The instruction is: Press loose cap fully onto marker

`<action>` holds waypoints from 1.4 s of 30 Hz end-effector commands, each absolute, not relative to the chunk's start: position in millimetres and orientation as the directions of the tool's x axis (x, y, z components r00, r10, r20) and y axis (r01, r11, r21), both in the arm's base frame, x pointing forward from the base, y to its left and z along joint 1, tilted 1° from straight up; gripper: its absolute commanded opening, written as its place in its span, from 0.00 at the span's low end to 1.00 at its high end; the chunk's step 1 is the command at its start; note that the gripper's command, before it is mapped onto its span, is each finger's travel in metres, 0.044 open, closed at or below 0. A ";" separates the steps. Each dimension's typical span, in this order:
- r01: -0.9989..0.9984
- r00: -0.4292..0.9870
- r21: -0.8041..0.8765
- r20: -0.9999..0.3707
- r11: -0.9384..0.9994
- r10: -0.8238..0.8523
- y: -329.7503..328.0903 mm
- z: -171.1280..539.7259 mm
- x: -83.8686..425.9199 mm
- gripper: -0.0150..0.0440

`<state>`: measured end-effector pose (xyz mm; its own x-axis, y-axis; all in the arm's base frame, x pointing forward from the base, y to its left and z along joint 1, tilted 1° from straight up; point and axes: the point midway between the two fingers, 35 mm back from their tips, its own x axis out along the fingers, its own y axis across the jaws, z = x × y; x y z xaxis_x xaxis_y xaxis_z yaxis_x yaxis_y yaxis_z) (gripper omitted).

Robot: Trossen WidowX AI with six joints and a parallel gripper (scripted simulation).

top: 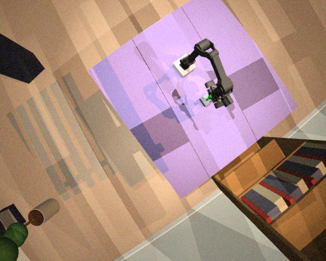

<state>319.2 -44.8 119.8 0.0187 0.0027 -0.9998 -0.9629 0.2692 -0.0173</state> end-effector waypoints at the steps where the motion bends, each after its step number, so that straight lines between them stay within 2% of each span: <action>1: -0.962 0.019 -0.017 -1.000 0.273 0.003 -44.1 117.8 320.8 0.25; 42: -0.962 0.018 -0.017 -1.000 0.273 0.003 -44.1 62.9 321.8 0.25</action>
<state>321.5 -44.1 65.0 0.0163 0.0030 -0.9999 -0.9629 0.2696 -0.0149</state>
